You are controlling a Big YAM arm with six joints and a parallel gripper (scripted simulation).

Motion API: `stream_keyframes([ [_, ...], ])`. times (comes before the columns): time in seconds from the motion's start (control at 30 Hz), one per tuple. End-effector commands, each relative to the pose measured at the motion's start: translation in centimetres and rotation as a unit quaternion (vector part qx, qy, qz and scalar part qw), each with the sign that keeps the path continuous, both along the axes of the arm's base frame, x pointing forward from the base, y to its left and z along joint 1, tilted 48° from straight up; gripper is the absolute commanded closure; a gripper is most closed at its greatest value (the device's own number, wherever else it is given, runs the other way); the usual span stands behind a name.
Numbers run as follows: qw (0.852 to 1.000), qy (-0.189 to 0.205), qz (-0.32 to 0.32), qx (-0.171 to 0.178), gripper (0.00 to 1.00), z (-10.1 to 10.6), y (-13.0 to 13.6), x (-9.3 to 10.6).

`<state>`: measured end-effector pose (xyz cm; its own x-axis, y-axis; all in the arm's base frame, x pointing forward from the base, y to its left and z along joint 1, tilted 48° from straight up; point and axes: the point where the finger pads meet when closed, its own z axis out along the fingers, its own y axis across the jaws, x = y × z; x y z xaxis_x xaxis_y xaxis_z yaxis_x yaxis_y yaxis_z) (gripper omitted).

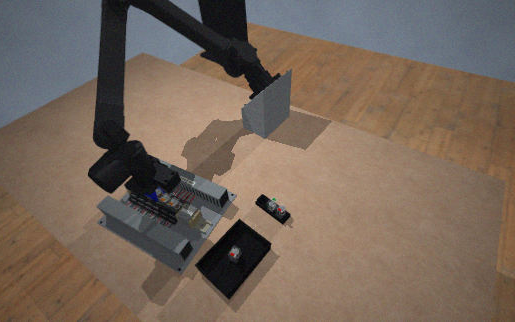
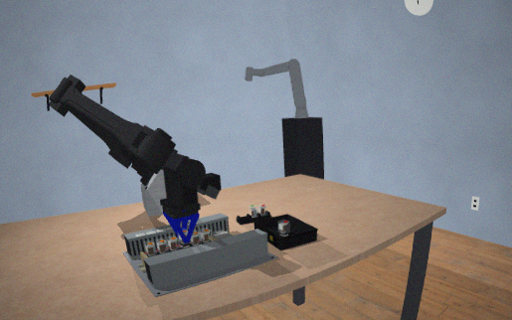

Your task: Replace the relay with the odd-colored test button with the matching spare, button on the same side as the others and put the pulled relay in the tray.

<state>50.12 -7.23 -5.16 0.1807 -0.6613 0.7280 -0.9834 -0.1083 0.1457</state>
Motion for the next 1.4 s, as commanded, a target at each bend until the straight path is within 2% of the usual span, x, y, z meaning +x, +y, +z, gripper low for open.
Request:
stream_keyframes([
  [0.0,1.0,-0.019,0.007,0.002,1.0,1.7,0.8,2.1],
  [0.53,1.0,-0.016,0.0,0.001,1.0,0.8,-0.4,2.0],
  [1.37,1.0,-0.02,0.01,0.002,1.0,0.6,0.6,2.3],
])
